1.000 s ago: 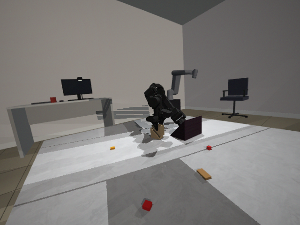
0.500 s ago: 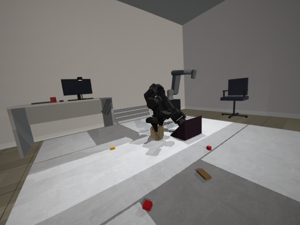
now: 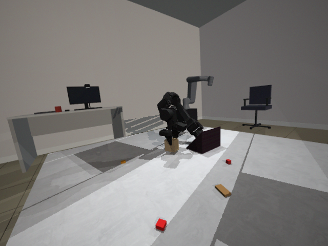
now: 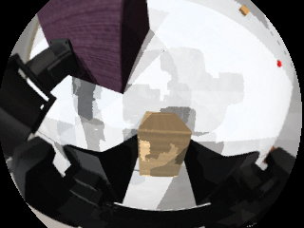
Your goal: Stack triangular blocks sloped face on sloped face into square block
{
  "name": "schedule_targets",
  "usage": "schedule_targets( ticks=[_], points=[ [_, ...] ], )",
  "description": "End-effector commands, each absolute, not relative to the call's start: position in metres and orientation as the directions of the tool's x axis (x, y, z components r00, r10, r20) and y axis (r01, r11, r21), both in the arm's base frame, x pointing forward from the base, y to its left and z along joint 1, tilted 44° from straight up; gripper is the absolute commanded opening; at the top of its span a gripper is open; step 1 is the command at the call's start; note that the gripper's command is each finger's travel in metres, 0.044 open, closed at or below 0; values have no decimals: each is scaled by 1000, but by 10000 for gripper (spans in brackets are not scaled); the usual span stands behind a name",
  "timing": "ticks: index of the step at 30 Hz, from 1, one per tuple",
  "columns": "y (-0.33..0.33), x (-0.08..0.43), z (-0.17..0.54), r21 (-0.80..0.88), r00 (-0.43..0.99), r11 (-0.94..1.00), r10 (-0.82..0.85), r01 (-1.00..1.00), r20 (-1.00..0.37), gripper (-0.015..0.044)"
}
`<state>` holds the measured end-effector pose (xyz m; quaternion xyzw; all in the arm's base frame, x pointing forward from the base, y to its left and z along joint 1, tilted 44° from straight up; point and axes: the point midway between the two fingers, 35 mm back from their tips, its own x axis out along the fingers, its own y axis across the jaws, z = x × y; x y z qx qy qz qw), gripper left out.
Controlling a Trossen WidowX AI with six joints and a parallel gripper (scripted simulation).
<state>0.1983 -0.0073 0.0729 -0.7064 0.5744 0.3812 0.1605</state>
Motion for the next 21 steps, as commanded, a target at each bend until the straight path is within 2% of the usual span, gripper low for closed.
schedule_targets(
  ticks=[1, 21],
  points=[
    [-9, 198, 73, 214, 52, -292, -692, -932, -720, 0],
    [-10, 199, 72, 214, 54, -294, -693, -931, -719, 0]
  ],
)
